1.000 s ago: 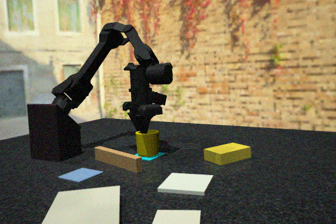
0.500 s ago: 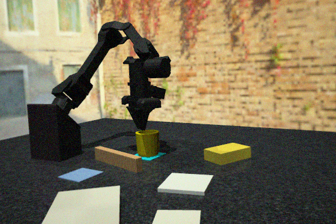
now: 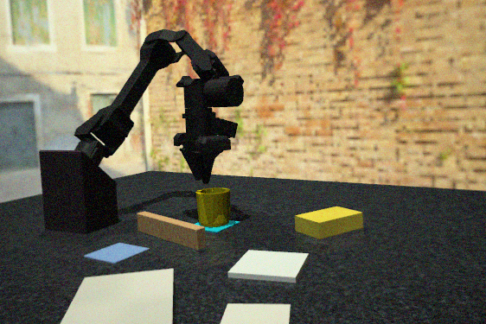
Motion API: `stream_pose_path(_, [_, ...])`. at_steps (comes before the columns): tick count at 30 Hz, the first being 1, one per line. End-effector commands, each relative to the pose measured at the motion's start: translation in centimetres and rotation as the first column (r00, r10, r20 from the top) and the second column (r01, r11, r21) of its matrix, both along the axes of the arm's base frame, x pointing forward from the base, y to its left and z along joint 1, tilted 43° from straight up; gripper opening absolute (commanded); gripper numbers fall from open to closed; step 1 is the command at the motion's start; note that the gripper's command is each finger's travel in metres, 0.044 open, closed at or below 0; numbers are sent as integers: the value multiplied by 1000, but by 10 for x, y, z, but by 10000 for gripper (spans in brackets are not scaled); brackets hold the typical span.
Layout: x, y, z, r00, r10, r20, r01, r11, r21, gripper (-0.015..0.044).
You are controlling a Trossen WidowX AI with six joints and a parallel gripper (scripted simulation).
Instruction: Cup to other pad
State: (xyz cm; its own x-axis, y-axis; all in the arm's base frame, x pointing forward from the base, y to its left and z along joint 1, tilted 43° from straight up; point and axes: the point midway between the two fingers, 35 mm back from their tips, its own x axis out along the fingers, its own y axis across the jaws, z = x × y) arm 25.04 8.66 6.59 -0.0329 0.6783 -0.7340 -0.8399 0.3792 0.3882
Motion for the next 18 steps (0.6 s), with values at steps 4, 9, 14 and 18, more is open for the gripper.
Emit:
stream_pose_path(4, [0,0,0,1000,-1,-1,1,1000,0,357])
stream_pose_path(9, [1,-7,7,1000,-1,1,1,1000,-2,440])
stream_pose_path(14, [2,-22,21,1000,-1,5,1,1000,-5,440])
stream_pose_path(18, [1,-35,34,1000,0,8,0,1000,-5,440])
